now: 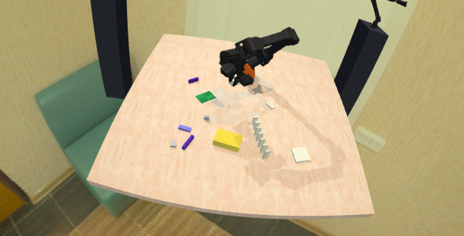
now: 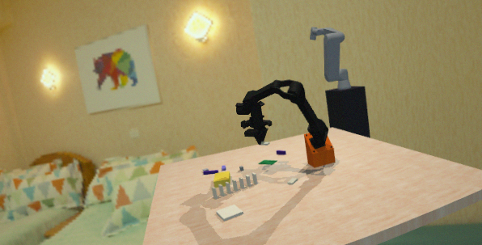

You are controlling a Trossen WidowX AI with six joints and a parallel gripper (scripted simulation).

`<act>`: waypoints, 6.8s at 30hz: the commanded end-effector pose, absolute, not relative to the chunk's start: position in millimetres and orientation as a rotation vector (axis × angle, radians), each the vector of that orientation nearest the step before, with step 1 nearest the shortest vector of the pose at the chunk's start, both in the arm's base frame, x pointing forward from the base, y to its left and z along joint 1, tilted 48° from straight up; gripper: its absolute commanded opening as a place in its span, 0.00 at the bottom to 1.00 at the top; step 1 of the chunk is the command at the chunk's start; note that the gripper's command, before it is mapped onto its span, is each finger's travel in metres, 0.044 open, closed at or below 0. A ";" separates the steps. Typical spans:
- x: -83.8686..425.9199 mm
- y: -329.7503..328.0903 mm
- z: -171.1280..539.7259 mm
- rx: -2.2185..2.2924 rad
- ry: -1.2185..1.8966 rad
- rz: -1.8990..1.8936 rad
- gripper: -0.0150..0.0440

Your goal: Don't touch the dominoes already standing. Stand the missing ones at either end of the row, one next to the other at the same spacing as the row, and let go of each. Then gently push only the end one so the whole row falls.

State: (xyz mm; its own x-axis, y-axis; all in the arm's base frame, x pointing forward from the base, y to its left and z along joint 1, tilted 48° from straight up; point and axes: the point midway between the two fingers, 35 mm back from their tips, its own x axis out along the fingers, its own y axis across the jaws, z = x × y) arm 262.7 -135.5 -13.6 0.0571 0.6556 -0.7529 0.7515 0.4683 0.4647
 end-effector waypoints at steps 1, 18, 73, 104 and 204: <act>261.9 -130.3 -22.9 1.168 1.646 -0.169 0.44; 262.1 -120.7 -54.5 0.939 1.537 -0.401 0.44; 254.1 -98.9 -22.1 0.789 0.539 -0.810 0.44; 244.7 -92.5 -6.5 0.847 0.374 -0.808 0.44; 289.9 -94.1 -108.2 0.734 0.996 -0.795 1.00</act>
State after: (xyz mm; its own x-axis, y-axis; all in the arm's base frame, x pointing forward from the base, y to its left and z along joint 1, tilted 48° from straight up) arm 289.9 -80.8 -79.8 0.5054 -0.4025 -0.7633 0.8395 0.4340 0.3270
